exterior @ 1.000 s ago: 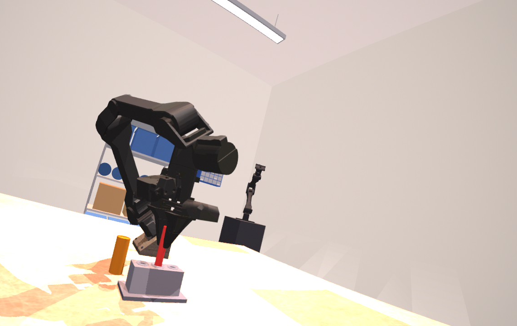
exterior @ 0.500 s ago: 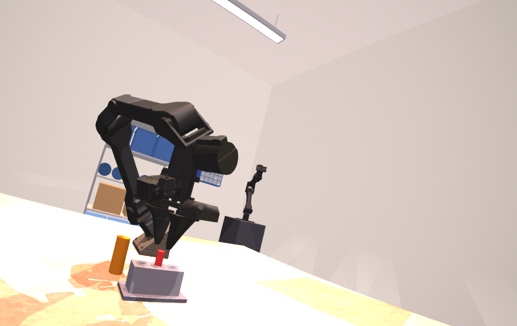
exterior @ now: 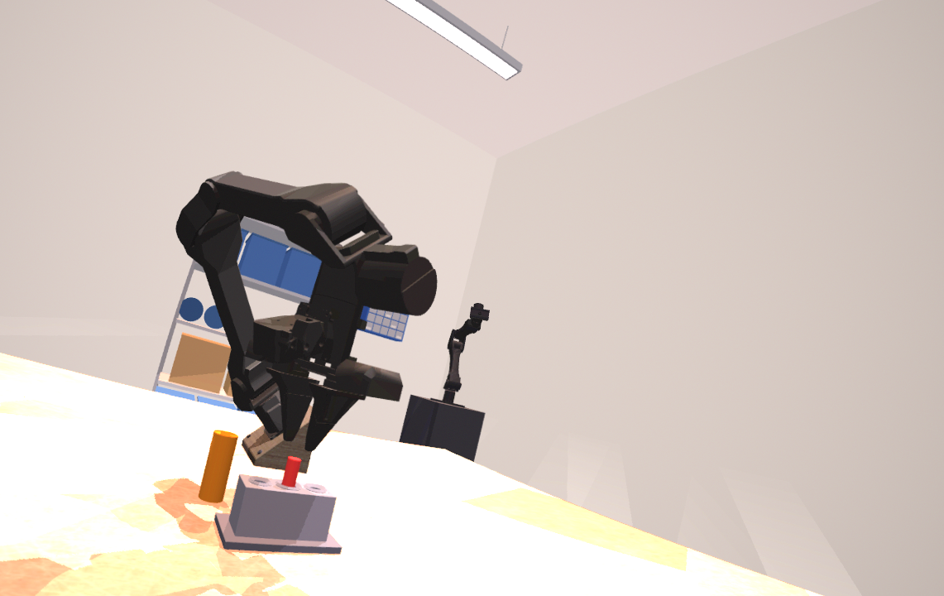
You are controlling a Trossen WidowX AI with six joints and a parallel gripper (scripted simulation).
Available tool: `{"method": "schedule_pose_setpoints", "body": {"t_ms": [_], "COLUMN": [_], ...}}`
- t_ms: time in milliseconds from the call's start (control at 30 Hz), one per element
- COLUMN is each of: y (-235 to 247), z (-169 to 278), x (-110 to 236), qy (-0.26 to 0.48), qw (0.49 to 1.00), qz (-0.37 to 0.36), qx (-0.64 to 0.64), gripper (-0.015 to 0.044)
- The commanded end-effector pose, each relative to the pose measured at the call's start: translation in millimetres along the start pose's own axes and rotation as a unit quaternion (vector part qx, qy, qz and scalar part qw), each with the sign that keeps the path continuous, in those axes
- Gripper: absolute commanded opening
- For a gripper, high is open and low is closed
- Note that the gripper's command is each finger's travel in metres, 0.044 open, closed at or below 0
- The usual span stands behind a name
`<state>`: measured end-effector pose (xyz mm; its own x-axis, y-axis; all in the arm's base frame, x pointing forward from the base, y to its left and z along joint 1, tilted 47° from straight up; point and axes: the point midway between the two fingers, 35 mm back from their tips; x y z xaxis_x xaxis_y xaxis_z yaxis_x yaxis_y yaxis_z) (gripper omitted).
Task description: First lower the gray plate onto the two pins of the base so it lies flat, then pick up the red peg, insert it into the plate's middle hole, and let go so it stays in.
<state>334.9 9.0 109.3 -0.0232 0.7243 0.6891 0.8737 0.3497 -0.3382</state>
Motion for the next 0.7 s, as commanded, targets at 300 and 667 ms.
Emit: {"method": "schedule_pose_setpoints", "body": {"t_ms": [300, 667], "y": [-1.7, -4.0], "z": [0.9, 1.6], "x": [8.1, 13.7], "qy": [-0.001, -0.001], "qw": [1.000, 1.000], "qz": [-0.002, -0.002], "qx": [-0.003, -0.003], "gripper": [0.0150, 0.0150]}}
Point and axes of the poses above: the point midway between the two fingers, 35 mm back from their tips, its own x axis back along the fingers, its own y axis across the jaws, z = x × y, and after that the axes turned 3 degrees about x, right-handed
